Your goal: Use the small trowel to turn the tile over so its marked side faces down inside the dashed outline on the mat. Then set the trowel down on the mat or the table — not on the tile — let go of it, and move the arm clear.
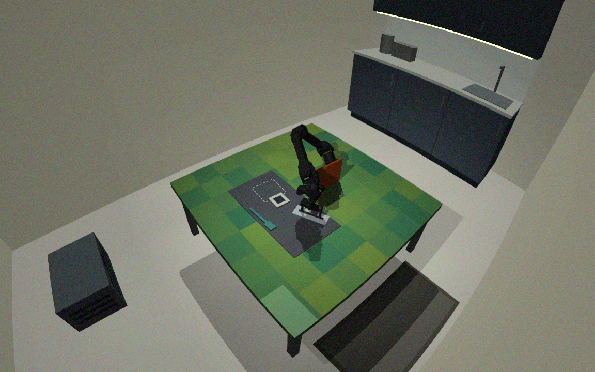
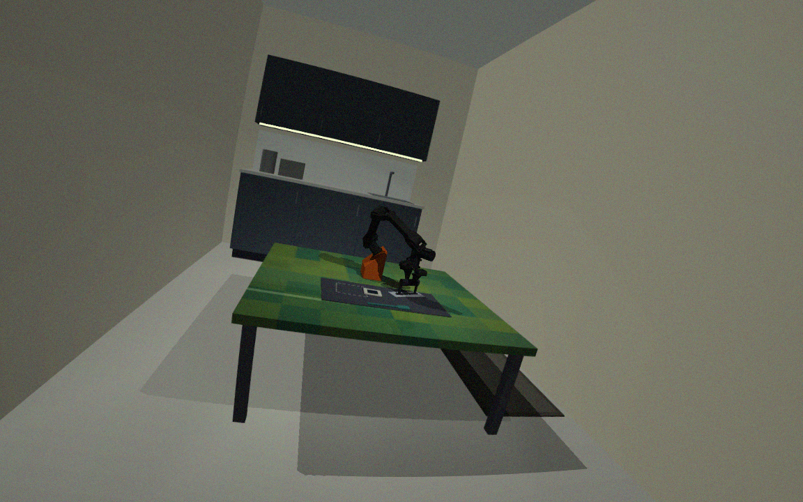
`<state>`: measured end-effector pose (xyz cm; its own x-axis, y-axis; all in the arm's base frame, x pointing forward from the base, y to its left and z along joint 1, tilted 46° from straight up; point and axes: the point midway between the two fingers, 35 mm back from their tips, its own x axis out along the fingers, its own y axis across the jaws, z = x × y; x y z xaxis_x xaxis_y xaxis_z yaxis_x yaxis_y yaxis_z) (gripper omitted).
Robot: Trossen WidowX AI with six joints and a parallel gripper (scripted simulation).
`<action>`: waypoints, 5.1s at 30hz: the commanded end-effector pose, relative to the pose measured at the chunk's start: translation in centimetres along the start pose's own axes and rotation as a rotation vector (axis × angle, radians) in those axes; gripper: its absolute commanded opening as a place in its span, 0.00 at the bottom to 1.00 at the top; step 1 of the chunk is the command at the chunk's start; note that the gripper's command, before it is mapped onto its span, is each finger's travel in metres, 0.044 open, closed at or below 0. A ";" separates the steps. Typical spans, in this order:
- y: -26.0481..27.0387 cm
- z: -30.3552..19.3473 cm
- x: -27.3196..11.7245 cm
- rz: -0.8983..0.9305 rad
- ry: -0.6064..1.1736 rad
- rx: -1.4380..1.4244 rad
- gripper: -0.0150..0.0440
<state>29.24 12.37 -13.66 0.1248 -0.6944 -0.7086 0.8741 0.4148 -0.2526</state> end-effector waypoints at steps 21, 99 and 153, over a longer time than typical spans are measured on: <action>-0.3 -0.2 -4.6 0.005 -0.004 -0.004 0.76; 0.5 -2.8 -2.8 0.552 -0.713 -2.175 0.76; -2.6 1.9 0.8 0.018 -1.320 -2.882 0.76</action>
<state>27.52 9.67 -11.87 0.7336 -0.1262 -0.6678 -0.4656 -0.8091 -0.3586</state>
